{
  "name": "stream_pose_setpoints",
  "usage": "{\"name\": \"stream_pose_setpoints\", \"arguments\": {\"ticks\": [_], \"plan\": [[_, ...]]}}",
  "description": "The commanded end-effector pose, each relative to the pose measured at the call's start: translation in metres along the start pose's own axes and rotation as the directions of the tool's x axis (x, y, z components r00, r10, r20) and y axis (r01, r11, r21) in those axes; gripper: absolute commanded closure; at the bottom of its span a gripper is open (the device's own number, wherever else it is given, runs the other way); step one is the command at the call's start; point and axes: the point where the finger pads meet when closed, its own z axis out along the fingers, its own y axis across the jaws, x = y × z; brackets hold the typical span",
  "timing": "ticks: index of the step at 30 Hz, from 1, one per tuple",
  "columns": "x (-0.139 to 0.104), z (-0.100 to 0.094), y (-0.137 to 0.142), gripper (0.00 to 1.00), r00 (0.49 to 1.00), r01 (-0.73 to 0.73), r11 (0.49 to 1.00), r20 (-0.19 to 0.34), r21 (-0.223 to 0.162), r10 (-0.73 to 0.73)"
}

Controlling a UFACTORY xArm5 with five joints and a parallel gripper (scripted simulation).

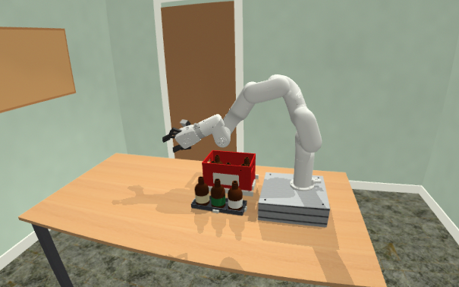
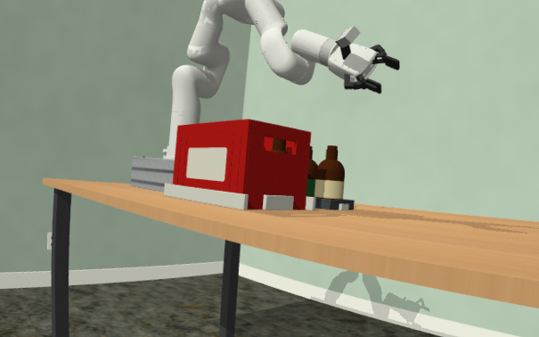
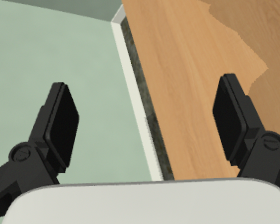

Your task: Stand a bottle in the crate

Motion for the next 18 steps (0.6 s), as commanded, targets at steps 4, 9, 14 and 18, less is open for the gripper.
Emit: {"name": "stream_pose_setpoints", "arguments": {"ticks": [4, 9, 14, 18], "plan": [[0.033, -0.004, 0.049, 0.00, 0.983, -0.182, 0.966, -0.001, -0.185, 0.185], [0.049, -0.013, 0.079, 0.00, 0.956, -0.289, 0.914, -0.030, -0.286, 0.293], [0.060, -0.023, 0.104, 0.00, 0.925, -0.372, 0.856, -0.066, -0.359, 0.375], [0.071, -0.036, 0.130, 0.00, 0.882, -0.460, 0.776, -0.117, -0.431, 0.457]]}}
